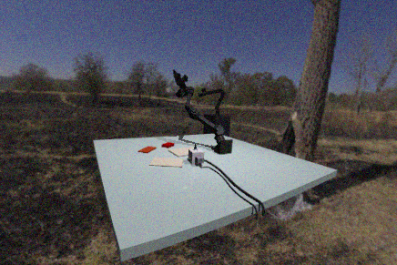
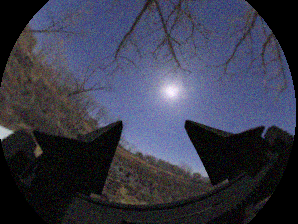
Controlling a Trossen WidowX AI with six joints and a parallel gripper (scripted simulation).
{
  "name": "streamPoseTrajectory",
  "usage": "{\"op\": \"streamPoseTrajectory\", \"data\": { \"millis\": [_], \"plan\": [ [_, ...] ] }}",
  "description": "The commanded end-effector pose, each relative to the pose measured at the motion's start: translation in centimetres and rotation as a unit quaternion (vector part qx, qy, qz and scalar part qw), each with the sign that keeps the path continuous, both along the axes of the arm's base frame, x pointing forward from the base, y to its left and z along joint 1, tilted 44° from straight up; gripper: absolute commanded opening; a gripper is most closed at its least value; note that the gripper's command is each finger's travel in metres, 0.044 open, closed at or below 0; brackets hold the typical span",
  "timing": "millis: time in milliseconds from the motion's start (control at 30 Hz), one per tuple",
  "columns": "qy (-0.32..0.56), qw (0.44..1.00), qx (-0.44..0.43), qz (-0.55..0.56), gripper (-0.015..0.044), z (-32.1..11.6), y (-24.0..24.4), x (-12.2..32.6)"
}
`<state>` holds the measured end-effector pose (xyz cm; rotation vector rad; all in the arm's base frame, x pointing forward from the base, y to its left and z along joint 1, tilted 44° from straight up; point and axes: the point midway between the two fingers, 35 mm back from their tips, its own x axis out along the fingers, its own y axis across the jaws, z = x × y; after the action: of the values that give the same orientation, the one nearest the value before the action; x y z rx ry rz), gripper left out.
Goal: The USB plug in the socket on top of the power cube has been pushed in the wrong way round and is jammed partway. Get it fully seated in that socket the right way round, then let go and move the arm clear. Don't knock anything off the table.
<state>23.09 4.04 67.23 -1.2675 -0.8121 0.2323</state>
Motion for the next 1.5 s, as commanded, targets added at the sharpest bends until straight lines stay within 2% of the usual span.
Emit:
{"op": "streamPoseTrajectory", "data": {
  "millis": [0,133,200,300,467,633,733,933,1100,1300,1467],
  "plan": [
    [-0.007,1.0,-0.002,-0.004,0.0426,0.2,0.0,-0.4],
    [-0.141,0.985,-0.053,-0.082,0.044,3.9,0.6,-7.7],
    [-0.163,0.976,-0.074,-0.127,0.044,4.1,0.4,-9.1],
    [-0.237,0.95,-0.117,-0.167,0.044,5.3,2.8,-13.4],
    [-0.369,0.873,-0.217,-0.232,0.044,5.6,9.8,-20.1],
    [-0.465,0.77,-0.34,-0.275,0.044,2.7,19.2,-23.2],
    [-0.489,0.708,-0.408,-0.305,0.044,0.4,23.3,-22.1],
    [-0.547,0.572,-0.543,-0.278,0.044,-7.2,33.5,-19.8],
    [-0.569,0.457,-0.641,-0.24,0.044,-14.7,38.9,-14.7],
    [-0.532,0.341,-0.756,-0.171,0.044,-25.0,41.5,-6.4],
    [-0.49,0.241,-0.834,-0.076,0.044,-34.2,40.9,-0.1]
  ]
}}
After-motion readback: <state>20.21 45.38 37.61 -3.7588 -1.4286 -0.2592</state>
